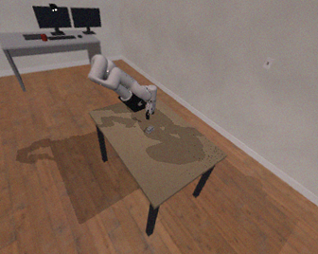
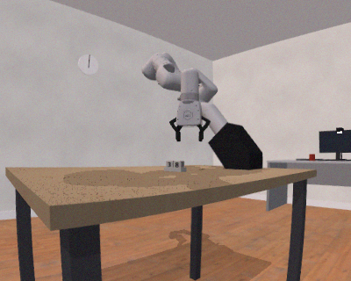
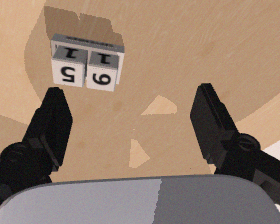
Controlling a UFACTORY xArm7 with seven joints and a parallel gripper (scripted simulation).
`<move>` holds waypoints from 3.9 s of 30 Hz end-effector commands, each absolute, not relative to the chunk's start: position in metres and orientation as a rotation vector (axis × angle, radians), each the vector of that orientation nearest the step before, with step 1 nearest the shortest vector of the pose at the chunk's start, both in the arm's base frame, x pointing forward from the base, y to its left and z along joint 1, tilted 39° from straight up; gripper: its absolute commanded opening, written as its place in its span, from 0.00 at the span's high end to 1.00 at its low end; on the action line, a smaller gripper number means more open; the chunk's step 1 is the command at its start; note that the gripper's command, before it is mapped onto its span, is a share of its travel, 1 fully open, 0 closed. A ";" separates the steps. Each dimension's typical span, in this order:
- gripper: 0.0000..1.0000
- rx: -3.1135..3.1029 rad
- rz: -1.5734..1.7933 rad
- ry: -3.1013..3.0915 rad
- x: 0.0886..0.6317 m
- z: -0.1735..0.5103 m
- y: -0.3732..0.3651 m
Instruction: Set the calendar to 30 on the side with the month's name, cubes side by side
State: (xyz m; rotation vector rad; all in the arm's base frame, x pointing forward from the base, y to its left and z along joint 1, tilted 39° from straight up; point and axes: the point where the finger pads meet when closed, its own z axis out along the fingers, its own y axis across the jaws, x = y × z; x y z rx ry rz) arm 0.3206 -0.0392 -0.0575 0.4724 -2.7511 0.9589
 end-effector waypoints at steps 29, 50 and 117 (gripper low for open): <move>0.00 0.494 0.953 -2.746 0.318 -0.102 -0.076; 0.00 0.494 0.953 -2.746 0.318 -0.102 -0.076; 0.00 0.494 0.953 -2.746 0.319 -0.100 -0.079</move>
